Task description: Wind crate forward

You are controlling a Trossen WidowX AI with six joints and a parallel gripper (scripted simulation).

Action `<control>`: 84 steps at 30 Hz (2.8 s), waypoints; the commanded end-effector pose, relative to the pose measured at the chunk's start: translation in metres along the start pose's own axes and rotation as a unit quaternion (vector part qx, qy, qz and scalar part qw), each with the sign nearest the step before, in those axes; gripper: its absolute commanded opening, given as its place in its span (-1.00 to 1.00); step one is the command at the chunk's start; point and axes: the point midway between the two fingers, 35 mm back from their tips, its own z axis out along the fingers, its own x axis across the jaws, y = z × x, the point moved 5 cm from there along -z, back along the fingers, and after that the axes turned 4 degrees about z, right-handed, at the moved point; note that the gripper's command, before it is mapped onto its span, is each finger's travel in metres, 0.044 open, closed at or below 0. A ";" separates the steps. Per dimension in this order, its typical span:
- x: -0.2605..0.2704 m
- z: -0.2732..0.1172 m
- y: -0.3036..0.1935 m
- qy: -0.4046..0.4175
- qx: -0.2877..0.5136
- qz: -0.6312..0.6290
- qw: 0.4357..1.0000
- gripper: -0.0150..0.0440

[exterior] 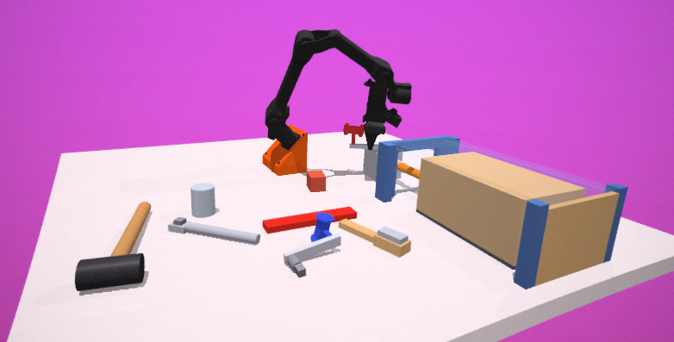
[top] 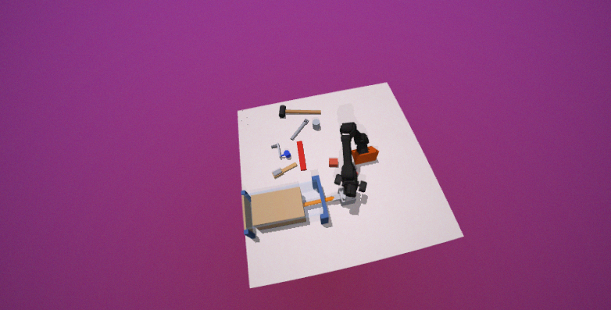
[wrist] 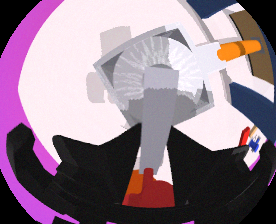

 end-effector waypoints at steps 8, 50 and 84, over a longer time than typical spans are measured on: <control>0.000 0.004 0.001 0.003 0.002 0.017 1.000 -0.49; 0.001 -0.025 0.002 0.003 -0.008 0.035 0.999 1.00; 0.000 -0.134 -0.013 0.007 -0.040 0.032 0.999 -0.49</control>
